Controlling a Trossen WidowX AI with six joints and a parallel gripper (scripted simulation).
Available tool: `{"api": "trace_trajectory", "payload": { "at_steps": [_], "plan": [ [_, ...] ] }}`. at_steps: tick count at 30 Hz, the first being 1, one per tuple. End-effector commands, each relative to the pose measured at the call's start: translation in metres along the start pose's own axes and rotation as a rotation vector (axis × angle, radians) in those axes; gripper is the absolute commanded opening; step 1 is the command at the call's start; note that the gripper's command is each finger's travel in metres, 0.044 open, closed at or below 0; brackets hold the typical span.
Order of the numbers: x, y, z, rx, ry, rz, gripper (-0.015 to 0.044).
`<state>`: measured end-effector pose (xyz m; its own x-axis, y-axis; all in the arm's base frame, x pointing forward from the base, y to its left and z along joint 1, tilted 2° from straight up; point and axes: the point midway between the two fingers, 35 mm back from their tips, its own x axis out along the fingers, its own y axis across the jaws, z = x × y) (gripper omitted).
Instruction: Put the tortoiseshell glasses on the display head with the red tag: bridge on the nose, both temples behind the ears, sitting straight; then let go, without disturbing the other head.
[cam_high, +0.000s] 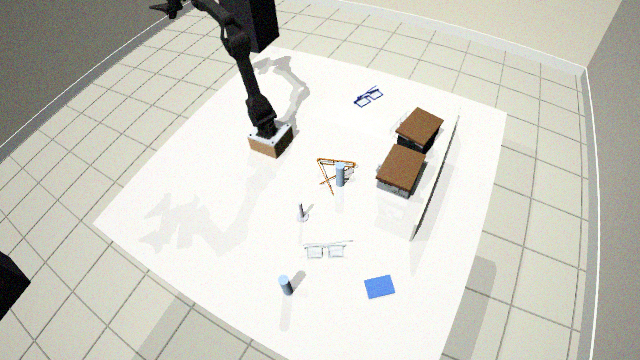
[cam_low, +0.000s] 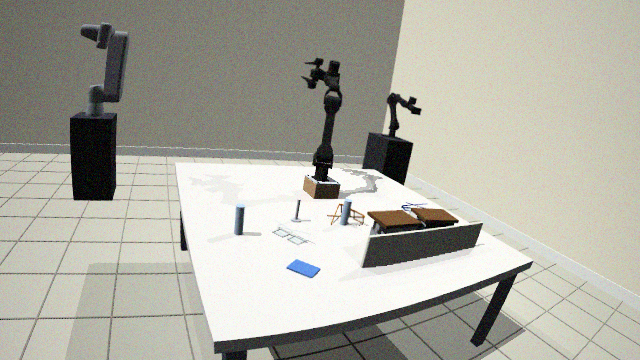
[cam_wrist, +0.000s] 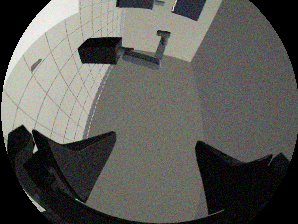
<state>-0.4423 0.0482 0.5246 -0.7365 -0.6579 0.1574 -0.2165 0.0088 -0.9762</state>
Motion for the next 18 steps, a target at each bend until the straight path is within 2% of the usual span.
{"api": "trace_trajectory", "payload": {
  "at_steps": [1, 8, 11, 17, 18],
  "plan": [
    [0.0, 0.0, 0.0, 0.0, 0.0, 0.0, 0.0426],
    [0.0, 0.0, 0.0, 0.0, 0.0, 0.0, 0.044],
    [-0.009, 0.0, -0.006, 0.039, 0.03, 0.005, 0.0361],
    [-0.05, 0.006, -0.036, 0.232, 0.179, 0.017, 0.0204],
    [-0.06, 0.01, -0.045, 0.282, 0.217, 0.017, 0.02]
  ]
}}
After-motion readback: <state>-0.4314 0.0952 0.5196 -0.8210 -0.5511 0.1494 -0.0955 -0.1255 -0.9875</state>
